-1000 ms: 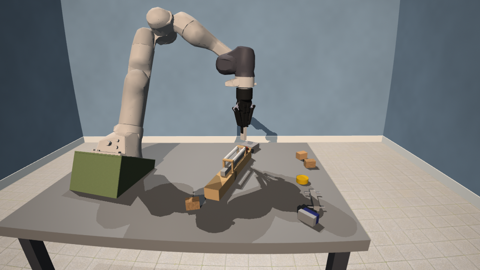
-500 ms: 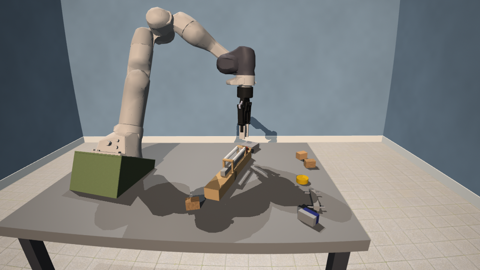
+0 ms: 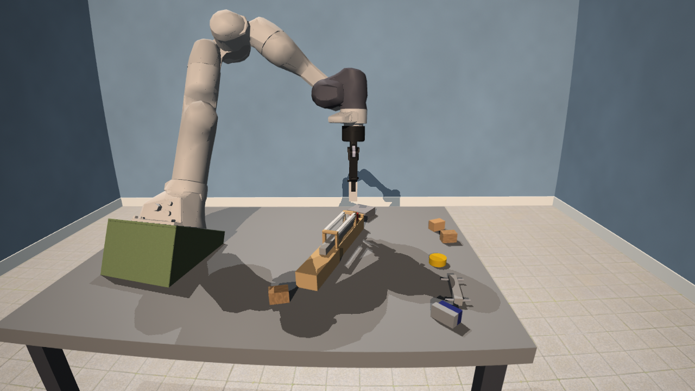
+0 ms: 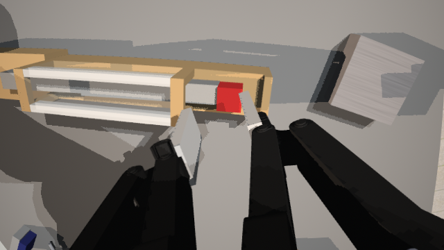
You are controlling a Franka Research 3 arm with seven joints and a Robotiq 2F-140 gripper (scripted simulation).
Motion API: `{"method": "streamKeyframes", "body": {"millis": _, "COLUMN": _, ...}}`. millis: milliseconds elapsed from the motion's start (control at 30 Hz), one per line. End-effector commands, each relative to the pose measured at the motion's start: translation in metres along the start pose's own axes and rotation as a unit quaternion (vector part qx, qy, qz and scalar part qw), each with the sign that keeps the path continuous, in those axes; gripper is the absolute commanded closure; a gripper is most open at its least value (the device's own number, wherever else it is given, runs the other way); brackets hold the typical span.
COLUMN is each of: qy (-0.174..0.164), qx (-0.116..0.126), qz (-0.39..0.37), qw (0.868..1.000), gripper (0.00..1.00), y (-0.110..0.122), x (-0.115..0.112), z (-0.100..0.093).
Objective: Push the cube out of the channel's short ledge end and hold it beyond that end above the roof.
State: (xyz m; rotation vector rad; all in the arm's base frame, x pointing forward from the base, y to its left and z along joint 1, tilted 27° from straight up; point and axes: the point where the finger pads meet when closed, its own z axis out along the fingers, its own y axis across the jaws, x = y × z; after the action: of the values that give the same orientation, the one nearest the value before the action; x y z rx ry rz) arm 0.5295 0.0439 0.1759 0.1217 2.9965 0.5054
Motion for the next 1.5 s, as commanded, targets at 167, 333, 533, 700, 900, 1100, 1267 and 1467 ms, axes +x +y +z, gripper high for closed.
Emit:
{"method": "streamKeyframes", "body": {"millis": 167, "qy": -0.013, "qx": -0.007, "qz": -0.2, "qw": 0.98, "gripper": 0.75, "y": -0.003, "x": -0.002, "z": -0.001}}
{"method": "streamKeyframes", "body": {"millis": 333, "qy": -0.017, "qx": -0.007, "qz": -0.263, "qw": 0.965, "gripper": 0.75, "y": -0.003, "x": -0.002, "z": -0.001}}
{"method": "streamKeyframes", "body": {"millis": 533, "qy": -0.022, "qx": -0.009, "qz": -0.333, "qw": 0.943, "gripper": 0.75, "y": 0.001, "x": -0.003, "z": 0.022}}
{"method": "streamKeyframes", "body": {"millis": 700, "qy": -0.021, "qx": -0.009, "qz": -0.365, "qw": 0.931, "gripper": 0.75, "y": 0.004, "x": -0.004, "z": 0.04}}
{"method": "streamKeyframes", "body": {"millis": 900, "qy": -0.021, "qx": -0.015, "qz": -0.443, "qw": 0.896, "gripper": 0.75, "y": 0.004, "x": -0.004, "z": 0.045}}
{"method": "streamKeyframes", "body": {"millis": 1100, "qy": -0.029, "qx": -0.024, "qz": -0.499, "qw": 0.866, "gripper": 0.75, "y": 0.006, "x": -0.005, "z": 0.056}}
{"method": "streamKeyframes", "body": {"millis": 1267, "qy": -0.032, "qx": -0.029, "qz": -0.523, "qw": 0.851, "gripper": 0.75, "y": 0.006, "x": -0.005, "z": 0.063}}
{"method": "streamKeyframes", "body": {"millis": 1467, "qy": -0.04, "qx": -0.041, "qz": -0.569, "qw": 0.821, "gripper": 0.75, "y": 0.007, "x": -0.005, "z": 0.069}}
